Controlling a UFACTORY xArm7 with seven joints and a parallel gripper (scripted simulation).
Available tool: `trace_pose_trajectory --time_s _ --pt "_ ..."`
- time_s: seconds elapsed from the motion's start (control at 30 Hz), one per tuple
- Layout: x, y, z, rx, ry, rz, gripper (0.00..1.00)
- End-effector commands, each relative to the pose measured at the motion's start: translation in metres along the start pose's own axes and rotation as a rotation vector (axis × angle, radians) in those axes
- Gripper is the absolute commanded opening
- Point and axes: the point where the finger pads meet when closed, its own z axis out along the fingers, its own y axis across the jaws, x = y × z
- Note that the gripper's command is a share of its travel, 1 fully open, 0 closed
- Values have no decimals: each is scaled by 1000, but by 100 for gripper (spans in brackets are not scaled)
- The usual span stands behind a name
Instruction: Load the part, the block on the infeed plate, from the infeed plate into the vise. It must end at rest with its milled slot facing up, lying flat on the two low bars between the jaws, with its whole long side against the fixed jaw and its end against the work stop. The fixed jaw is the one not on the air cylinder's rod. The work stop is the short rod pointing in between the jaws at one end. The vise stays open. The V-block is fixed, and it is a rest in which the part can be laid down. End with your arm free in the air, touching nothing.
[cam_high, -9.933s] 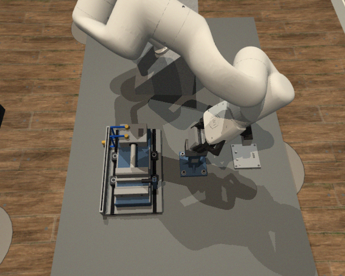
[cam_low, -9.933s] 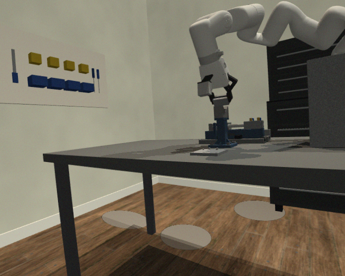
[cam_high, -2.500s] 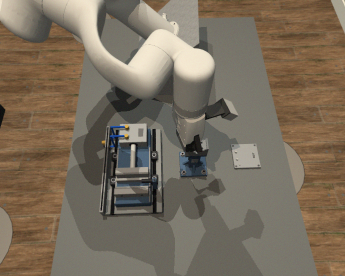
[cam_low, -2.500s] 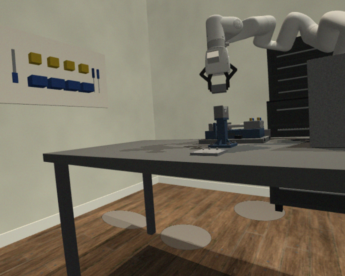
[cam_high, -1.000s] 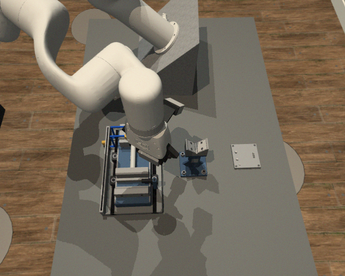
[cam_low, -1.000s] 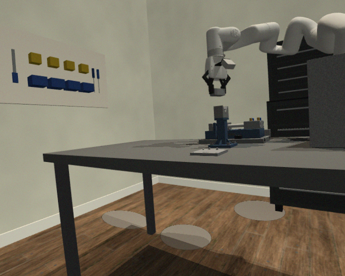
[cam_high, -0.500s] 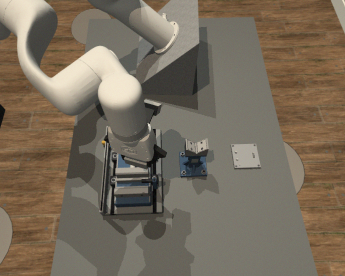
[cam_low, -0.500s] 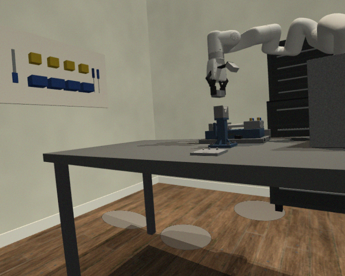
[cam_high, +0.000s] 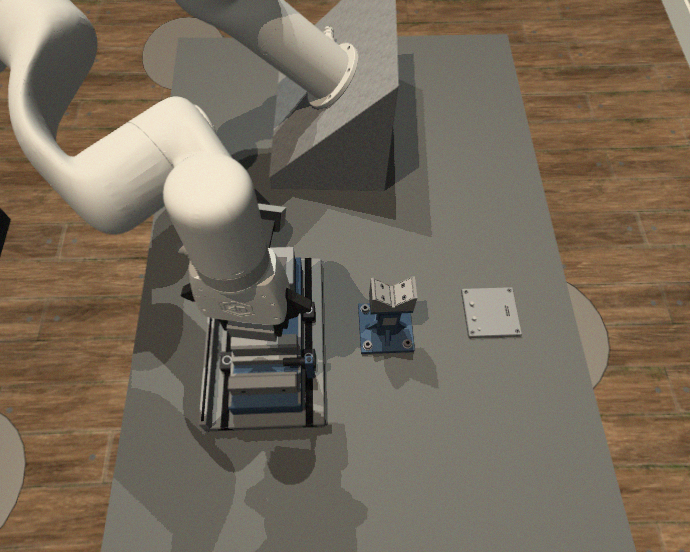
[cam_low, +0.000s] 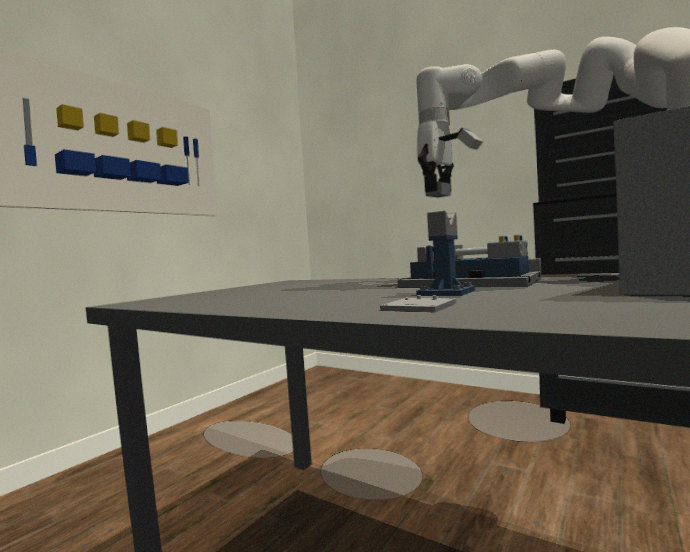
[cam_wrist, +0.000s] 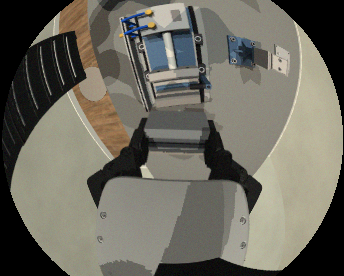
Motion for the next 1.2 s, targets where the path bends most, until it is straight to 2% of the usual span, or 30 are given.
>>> trace_pose_trajectory --time_s 0.0,0.47,1.17 --pt "-2 -3 -2 -2 -5 -31 0" --pt "-8 -18 -2 4 -5 -123 0" --pt "-9 -24 -2 6 -5 -154 0"
